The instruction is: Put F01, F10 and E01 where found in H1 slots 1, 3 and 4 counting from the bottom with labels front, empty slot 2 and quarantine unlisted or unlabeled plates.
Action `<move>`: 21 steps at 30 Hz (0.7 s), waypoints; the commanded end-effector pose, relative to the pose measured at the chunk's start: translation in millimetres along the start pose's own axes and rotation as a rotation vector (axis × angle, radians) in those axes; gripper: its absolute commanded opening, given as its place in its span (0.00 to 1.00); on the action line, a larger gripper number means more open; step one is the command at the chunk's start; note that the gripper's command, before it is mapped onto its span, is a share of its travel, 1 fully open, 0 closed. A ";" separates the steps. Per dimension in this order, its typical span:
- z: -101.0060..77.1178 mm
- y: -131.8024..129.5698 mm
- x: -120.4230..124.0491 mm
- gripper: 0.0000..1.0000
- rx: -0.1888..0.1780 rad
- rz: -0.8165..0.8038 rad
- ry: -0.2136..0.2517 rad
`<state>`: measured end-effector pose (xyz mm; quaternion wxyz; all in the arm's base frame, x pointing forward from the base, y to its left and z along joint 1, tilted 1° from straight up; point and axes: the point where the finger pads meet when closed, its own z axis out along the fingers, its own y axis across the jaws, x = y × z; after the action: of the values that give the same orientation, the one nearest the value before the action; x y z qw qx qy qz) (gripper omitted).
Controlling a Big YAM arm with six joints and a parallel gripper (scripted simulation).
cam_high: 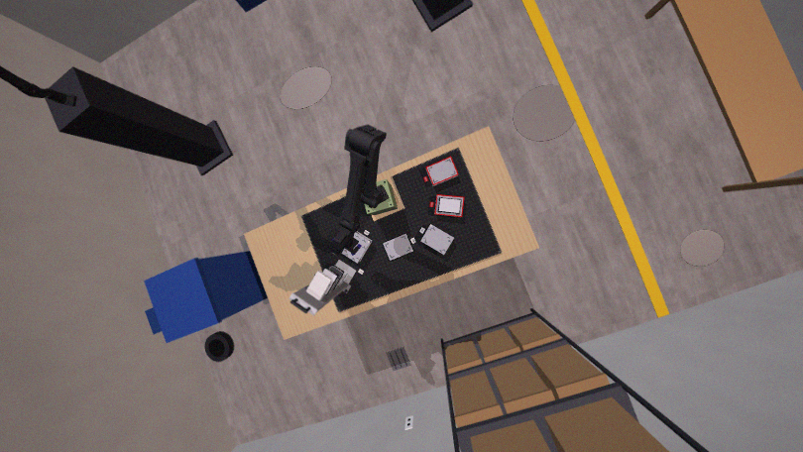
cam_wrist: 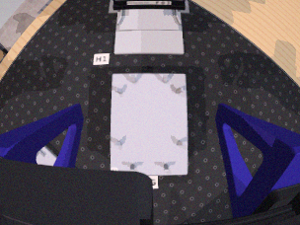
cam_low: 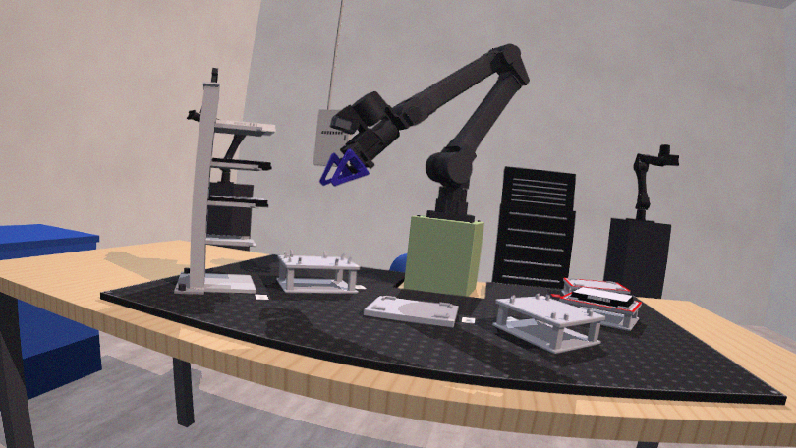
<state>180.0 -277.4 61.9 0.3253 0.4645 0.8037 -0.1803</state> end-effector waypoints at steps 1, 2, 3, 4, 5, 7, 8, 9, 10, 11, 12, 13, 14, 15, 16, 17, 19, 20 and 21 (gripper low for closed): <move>-17.2 -0.6 -54.4 1.00 -0.001 0.004 -0.084; -20.1 -0.9 -56.9 1.00 0.000 0.004 -0.085; -22.9 -1.2 -59.4 1.00 0.000 0.004 -0.085; -25.8 -1.3 -61.9 1.00 0.000 0.004 -0.085; -28.7 -1.1 -64.3 1.00 0.000 0.003 -0.086; -31.6 -0.8 -66.8 1.00 -0.001 0.001 -0.086; -31.6 -0.8 -66.8 1.00 -0.001 0.001 -0.086; -34.5 -0.6 -69.2 1.00 -0.001 0.001 -0.087; -37.3 -0.9 -71.6 1.00 0.000 0.000 -0.087; -40.1 -1.2 -74.0 1.00 0.000 0.000 -0.087; -43.0 -1.4 -76.4 1.00 0.001 0.000 -0.088; -45.8 -1.3 -78.7 1.00 0.000 -0.001 -0.088; -48.6 -1.0 -81.0 1.00 0.000 -0.001 -0.088; -51.5 -0.8 -83.4 1.00 -0.001 -0.002 -0.089; -54.3 -0.9 -85.7 1.00 -0.001 -0.002 -0.089; -57.1 -1.2 -88.0 1.00 0.000 -0.001 -0.089; -62.7 -1.5 -92.6 1.00 0.001 -0.001 -0.090; -65.5 -1.3 -94.8 1.00 0.000 -0.001 -0.090; -68.3 -1.1 -97.1 1.00 0.000 -0.002 -0.090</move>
<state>180.4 -279.4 126.5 0.3274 0.4649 0.8024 -0.1809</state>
